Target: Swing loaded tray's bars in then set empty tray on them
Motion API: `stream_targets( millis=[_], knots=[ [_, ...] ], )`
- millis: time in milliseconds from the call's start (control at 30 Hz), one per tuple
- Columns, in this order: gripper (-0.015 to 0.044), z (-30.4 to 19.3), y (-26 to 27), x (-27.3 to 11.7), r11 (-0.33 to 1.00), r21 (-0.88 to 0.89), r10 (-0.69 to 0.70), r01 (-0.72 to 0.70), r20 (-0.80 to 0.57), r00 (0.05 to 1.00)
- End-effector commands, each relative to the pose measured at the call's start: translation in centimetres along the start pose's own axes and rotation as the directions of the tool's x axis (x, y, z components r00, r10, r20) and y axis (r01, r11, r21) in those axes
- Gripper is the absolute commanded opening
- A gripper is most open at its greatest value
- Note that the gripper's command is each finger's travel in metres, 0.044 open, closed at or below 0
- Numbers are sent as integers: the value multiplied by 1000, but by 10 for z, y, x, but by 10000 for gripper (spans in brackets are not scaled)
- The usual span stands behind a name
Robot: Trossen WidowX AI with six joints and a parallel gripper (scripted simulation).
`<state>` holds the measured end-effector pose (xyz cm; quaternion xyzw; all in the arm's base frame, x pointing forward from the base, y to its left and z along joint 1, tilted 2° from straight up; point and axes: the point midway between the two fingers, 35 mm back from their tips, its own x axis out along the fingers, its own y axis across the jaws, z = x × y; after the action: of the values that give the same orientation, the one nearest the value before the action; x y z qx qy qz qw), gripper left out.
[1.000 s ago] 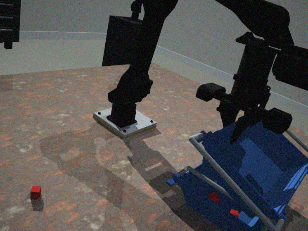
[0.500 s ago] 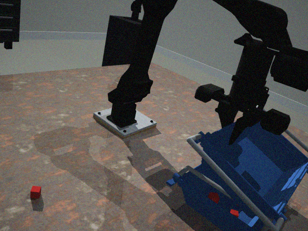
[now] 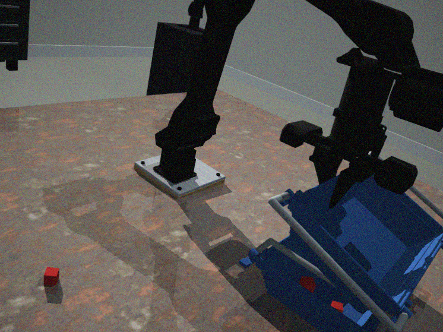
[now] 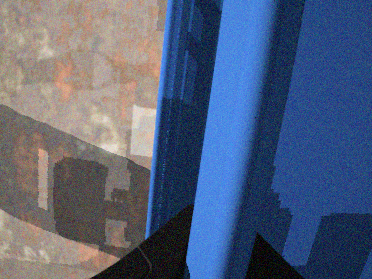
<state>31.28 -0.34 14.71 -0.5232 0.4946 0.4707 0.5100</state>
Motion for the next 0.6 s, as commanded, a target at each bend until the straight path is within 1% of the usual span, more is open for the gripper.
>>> stream_targets(
  millis=[0,567],
  knots=[
    [0,1,6,5,1000,-2,28,-28,2,1000],
    [0,1,6,5,1000,-2,28,-28,2,1000]
  ],
)
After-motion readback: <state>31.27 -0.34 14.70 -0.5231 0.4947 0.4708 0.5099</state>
